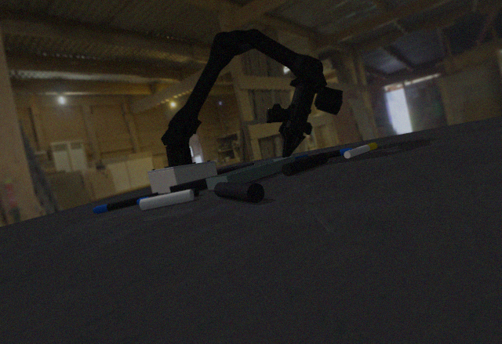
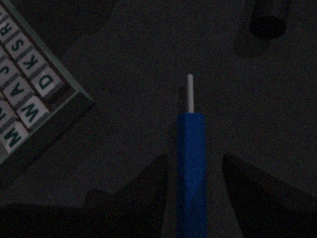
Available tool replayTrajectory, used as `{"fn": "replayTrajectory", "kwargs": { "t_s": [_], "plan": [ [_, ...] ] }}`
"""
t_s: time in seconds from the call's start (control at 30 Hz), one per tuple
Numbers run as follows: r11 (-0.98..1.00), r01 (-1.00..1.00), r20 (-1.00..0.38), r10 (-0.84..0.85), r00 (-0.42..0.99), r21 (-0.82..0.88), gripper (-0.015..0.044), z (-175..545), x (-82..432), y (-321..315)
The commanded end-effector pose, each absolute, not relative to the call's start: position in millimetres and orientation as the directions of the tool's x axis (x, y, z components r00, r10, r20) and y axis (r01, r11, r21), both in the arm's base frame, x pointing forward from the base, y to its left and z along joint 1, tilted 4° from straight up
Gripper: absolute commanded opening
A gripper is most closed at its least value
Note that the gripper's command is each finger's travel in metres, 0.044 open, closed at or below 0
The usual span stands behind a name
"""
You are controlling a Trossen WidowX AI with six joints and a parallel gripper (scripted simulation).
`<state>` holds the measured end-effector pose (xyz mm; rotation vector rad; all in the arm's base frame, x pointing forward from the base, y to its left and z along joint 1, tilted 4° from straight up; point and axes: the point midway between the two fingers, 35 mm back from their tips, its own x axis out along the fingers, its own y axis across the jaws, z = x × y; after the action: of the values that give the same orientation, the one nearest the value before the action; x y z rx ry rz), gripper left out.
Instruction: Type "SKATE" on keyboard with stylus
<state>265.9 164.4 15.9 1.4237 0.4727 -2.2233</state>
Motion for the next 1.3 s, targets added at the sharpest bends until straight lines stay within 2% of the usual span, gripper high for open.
{"fn": "replayTrajectory", "kwargs": {
  "t_s": [0.0, 1.27],
  "plan": [
    [-0.839, 0.542, -0.909, -0.199, -0.367, -0.035, 0.015, 11.4, 265.3, 163.5],
    [-0.839, 0.542, -0.909, -0.199, -0.367, -0.035, 0.015, 1.6, 265.8, 164.3]
  ]
}}
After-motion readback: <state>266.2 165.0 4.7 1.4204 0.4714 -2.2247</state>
